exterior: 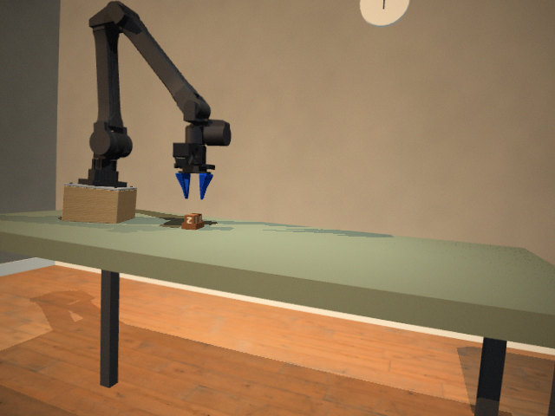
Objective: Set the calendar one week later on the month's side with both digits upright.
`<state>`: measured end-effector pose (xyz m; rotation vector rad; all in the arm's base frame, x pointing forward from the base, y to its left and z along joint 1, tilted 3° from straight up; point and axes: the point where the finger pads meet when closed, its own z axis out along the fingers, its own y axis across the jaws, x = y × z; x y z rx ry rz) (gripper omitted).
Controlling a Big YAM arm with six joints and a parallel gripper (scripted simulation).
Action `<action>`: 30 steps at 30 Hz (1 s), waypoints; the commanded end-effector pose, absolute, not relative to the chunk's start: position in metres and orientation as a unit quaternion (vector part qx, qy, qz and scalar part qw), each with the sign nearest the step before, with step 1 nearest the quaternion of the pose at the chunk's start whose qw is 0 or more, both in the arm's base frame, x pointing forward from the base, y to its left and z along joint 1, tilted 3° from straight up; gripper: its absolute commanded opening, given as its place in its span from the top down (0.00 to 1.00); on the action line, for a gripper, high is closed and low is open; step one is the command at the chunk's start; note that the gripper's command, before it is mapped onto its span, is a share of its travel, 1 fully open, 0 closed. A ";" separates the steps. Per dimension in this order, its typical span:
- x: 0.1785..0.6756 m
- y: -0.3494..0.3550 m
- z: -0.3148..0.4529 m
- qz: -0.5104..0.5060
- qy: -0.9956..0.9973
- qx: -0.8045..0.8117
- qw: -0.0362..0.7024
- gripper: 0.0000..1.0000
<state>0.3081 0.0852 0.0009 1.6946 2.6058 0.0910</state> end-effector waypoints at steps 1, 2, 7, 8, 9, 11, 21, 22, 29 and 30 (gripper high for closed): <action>0.325 0.088 0.031 0.042 0.839 0.541 0.031 0.54; 0.325 0.088 0.035 0.042 0.839 0.542 0.031 0.54; 0.325 0.087 0.048 0.043 0.838 0.543 0.032 0.54; 0.325 0.087 0.049 0.043 0.838 0.543 0.032 0.54; 0.316 0.084 0.039 0.032 0.839 0.543 0.021 0.54; 0.310 0.083 0.031 0.021 0.839 0.544 0.012 0.00; 0.314 0.084 0.035 0.031 0.838 0.544 0.021 0.00; 0.314 0.084 0.035 0.031 0.838 0.544 0.021 0.00; 0.314 0.084 0.035 0.031 0.838 0.544 0.021 0.00; 0.314 0.084 0.035 0.031 0.838 0.544 0.021 0.00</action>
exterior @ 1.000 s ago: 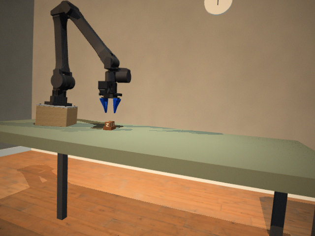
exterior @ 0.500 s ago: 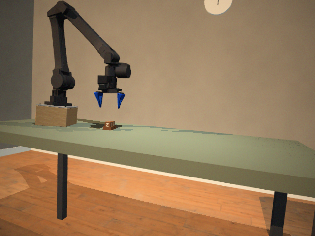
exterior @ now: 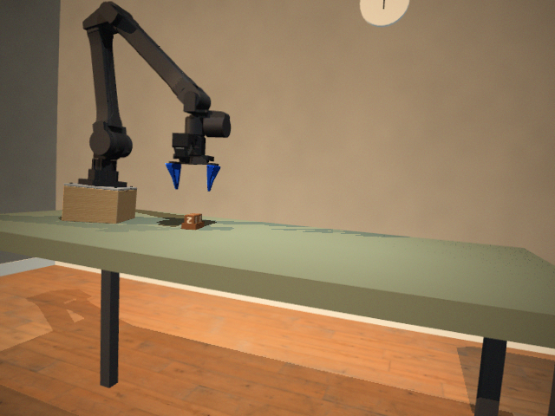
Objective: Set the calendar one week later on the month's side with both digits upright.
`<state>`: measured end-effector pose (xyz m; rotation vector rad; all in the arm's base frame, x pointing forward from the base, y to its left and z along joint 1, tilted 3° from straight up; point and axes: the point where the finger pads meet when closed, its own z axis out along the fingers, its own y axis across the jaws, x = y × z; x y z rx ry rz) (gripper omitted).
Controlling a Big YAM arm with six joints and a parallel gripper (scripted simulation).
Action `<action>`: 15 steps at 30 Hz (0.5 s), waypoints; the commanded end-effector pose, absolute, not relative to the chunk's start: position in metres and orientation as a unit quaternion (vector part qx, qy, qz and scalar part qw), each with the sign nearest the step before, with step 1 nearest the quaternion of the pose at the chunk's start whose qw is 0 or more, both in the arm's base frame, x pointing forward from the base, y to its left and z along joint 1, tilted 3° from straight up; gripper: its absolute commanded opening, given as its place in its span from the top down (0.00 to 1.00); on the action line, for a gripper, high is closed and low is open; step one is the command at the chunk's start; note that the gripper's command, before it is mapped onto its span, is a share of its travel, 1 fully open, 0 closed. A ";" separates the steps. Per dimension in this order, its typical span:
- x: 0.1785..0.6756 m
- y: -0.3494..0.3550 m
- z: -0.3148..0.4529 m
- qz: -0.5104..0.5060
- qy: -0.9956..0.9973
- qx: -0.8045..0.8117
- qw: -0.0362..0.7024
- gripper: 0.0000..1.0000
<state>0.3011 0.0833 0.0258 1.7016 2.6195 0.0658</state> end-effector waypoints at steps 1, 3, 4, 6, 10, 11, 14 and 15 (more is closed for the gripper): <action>0.314 0.084 0.035 0.031 0.838 0.544 0.021 0.00; 0.314 0.084 0.035 0.031 0.838 0.544 0.021 0.00; 0.314 0.084 0.037 0.031 0.838 0.544 0.021 0.00; 0.319 0.085 0.046 0.038 0.838 0.543 0.027 0.00; 0.325 0.086 0.059 0.043 0.838 0.543 0.032 0.00; 0.324 0.086 0.063 0.043 0.838 0.544 0.032 0.00; 0.324 0.084 0.076 0.044 0.837 0.544 0.033 0.00; 0.324 0.084 0.081 0.044 0.837 0.544 0.033 0.00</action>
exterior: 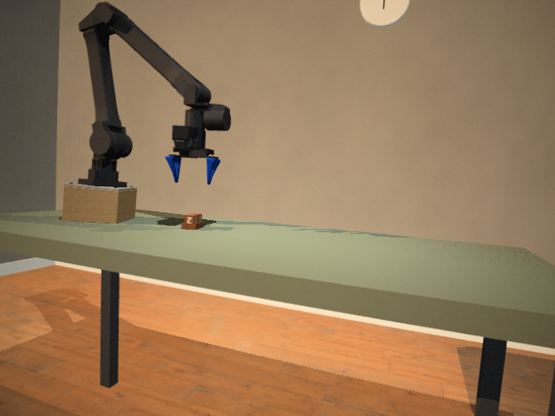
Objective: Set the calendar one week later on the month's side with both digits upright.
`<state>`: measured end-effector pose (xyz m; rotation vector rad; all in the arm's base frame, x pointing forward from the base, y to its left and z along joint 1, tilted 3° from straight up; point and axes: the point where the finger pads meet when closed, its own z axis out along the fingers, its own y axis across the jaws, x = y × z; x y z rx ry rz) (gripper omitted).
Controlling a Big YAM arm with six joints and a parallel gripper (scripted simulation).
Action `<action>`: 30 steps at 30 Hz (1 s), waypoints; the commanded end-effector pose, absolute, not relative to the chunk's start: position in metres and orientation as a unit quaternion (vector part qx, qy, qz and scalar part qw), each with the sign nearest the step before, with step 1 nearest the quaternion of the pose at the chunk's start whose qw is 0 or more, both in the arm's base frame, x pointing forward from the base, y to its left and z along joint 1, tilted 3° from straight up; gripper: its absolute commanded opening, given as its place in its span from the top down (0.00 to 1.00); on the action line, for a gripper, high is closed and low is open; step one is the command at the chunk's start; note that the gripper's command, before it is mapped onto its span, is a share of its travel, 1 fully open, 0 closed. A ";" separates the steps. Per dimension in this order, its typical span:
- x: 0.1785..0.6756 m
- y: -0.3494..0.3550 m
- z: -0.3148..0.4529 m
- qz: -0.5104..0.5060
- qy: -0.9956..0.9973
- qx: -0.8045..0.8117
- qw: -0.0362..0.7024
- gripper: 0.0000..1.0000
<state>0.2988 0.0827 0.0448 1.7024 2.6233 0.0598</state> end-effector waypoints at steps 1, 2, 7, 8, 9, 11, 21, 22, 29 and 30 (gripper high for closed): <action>0.323 0.084 0.086 0.044 0.837 0.545 0.033 0.00; 0.323 0.083 0.092 0.044 0.837 0.545 0.033 0.00; 0.322 0.083 0.108 0.045 0.837 0.545 0.034 0.00; 0.321 0.083 0.112 0.045 0.837 0.545 0.034 0.00; 0.321 0.083 0.117 0.045 0.837 0.545 0.034 0.00; 0.320 0.082 0.125 0.045 0.837 0.545 0.034 0.00; 0.302 0.078 0.111 0.019 0.837 0.546 0.010 0.00; 0.318 0.082 0.125 0.037 0.837 0.546 0.027 0.00; 0.318 0.082 0.125 0.038 0.837 0.546 0.027 0.00; 0.318 0.082 0.125 0.038 0.837 0.546 0.027 0.00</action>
